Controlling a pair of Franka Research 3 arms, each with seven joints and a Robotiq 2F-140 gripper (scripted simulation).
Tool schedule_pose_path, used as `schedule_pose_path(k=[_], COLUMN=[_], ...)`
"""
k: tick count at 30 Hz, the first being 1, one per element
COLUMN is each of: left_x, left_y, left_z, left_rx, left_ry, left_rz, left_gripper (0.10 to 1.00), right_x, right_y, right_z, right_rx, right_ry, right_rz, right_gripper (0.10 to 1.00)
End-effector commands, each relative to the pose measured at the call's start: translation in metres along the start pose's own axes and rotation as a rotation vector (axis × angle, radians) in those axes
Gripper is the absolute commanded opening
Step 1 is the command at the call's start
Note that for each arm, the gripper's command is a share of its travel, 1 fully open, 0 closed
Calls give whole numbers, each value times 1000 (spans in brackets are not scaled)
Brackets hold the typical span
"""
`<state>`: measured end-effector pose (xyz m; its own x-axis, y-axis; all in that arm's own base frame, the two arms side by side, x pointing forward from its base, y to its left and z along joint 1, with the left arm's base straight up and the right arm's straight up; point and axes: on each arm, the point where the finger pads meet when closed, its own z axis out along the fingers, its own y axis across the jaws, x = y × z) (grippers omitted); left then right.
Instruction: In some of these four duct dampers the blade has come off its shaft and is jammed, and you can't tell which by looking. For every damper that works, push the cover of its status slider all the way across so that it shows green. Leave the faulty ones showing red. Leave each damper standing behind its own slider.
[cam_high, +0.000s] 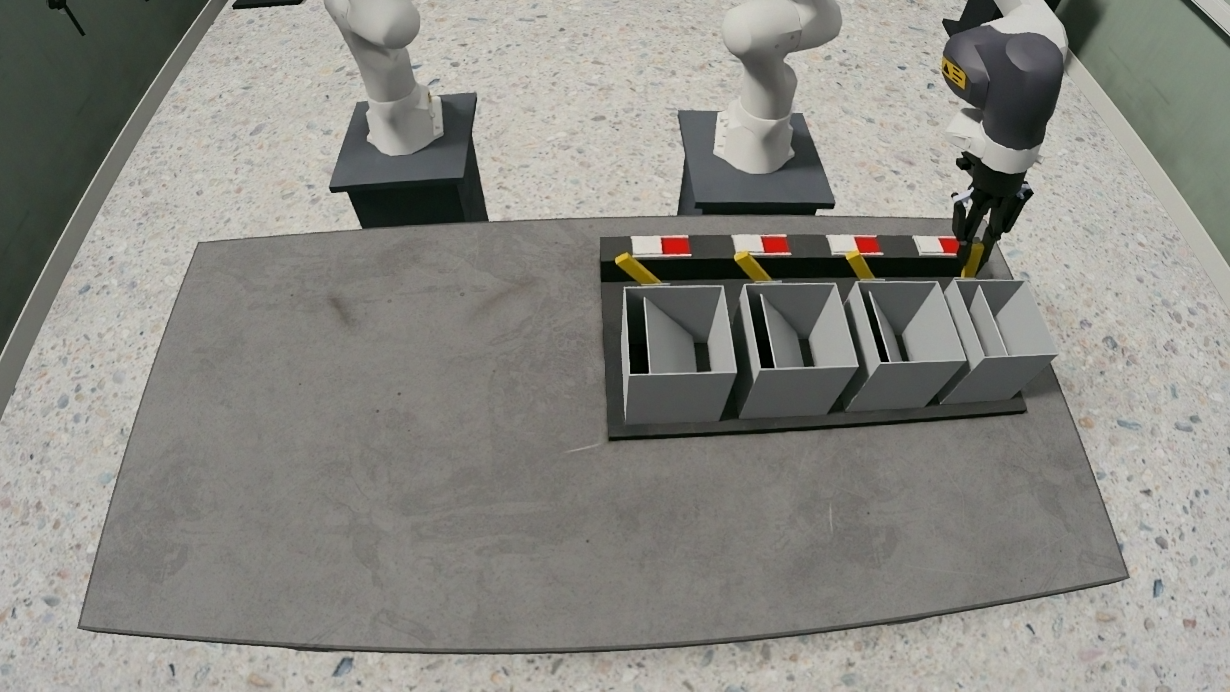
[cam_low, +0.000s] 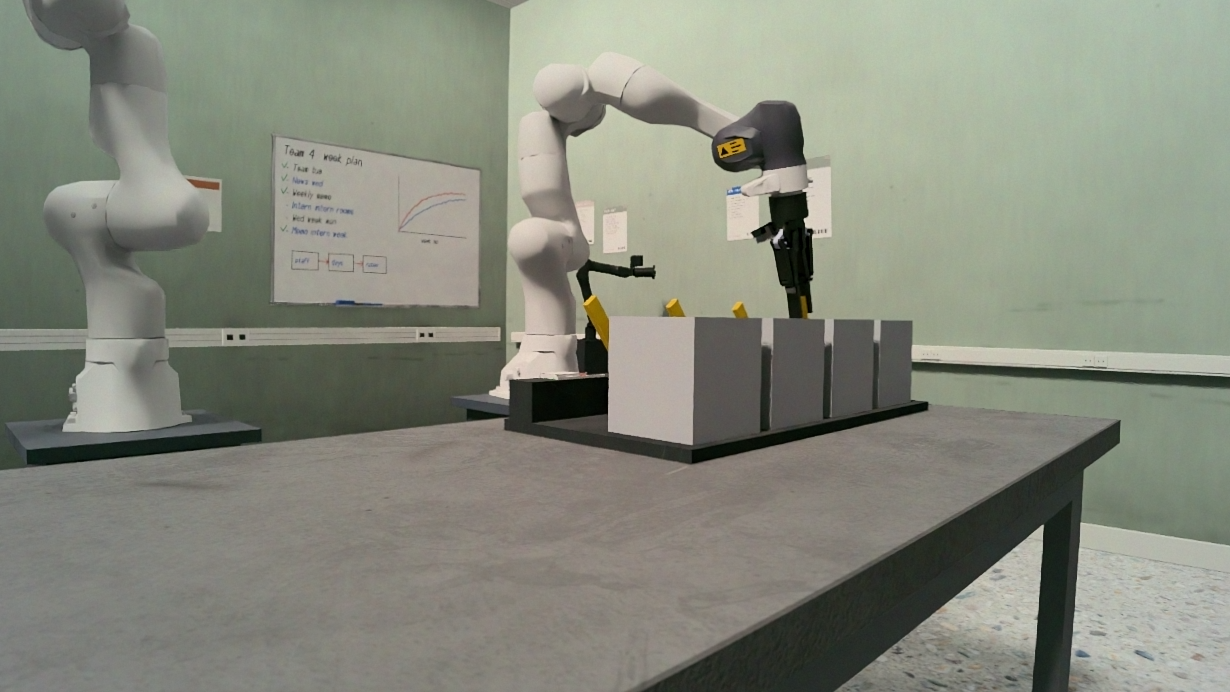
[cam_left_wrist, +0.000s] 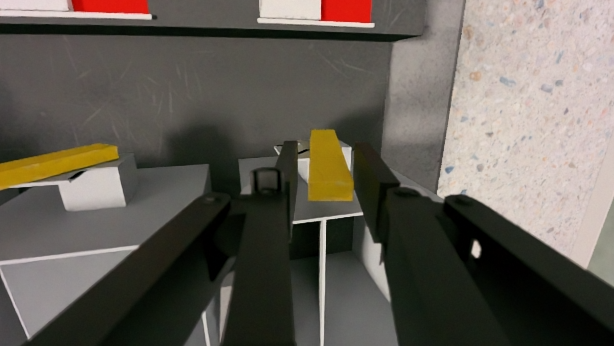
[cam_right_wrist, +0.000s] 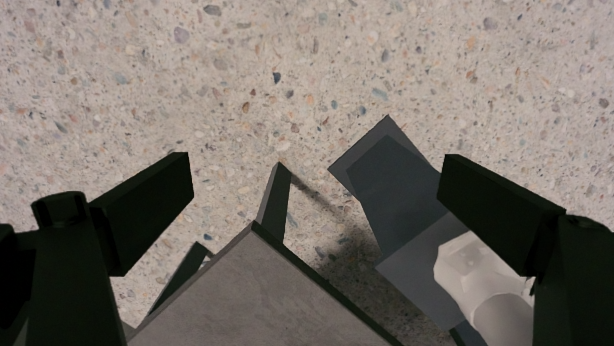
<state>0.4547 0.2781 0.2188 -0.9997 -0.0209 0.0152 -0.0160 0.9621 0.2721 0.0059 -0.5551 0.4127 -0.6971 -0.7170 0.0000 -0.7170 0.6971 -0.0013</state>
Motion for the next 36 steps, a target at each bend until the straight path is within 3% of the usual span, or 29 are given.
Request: schedule_pose_path(k=[1,12,36], left_x=[-4,-5,-5], left_y=[3,3,3], left_z=[5,17,19], left_rx=[-7,-7,-7], left_ry=[-14,-14,-14], left_rz=[-8,-8,-8], left_gripper=[303,303,303], right_x=[0,0,0], right_y=[1,1,1], right_z=[0,0,0], right_rx=[-1,-1,-1], right_ry=[0,0,0], right_rz=[4,4,4], right_gripper=[1000,1000,1000])
